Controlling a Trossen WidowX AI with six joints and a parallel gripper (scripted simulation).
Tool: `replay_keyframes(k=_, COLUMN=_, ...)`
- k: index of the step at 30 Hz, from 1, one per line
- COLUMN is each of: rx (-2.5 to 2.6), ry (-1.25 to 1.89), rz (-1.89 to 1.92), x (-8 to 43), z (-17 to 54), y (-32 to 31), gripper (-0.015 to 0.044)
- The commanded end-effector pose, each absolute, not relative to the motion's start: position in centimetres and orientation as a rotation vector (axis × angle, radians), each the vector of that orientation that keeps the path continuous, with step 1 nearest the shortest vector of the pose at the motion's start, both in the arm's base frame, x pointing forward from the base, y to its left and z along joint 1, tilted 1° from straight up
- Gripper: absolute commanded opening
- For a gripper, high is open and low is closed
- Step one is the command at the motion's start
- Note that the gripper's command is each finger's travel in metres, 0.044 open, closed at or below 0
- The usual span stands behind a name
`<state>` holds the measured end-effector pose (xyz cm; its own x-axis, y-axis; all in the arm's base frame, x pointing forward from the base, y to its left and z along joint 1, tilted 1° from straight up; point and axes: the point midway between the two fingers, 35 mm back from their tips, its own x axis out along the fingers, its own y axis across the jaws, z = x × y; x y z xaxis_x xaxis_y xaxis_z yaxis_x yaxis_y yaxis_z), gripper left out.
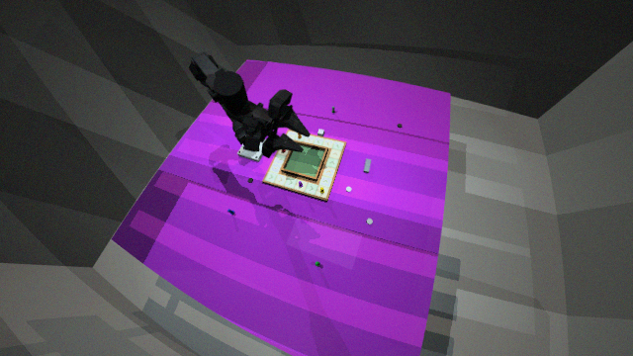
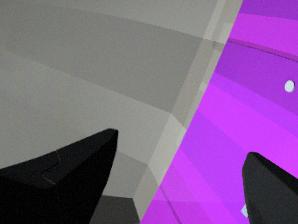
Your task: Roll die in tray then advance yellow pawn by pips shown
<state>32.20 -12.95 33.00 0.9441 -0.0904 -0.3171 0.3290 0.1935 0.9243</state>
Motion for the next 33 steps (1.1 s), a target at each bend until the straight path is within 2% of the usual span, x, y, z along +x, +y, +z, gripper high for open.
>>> replay_keyframes(k=1, rx=1.211, ry=0.491, rz=-0.290, x=35.3, z=28.2, y=-8.0, gripper=0.0275)
replay_keyframes(k=10, rx=0.820, ry=1.008, rz=-0.216, x=36.4, z=19.1, y=2.8, gripper=0.0275)
replay_keyframes(k=20, rx=0.115, ry=1.485, rz=-0.015, x=30.4, z=10.8, y=13.8, gripper=0.0275)
replay_keyframes(k=33, rx=0.023, ry=1.526, rz=0.013, x=29.1, z=9.8, y=14.8, gripper=0.0275)
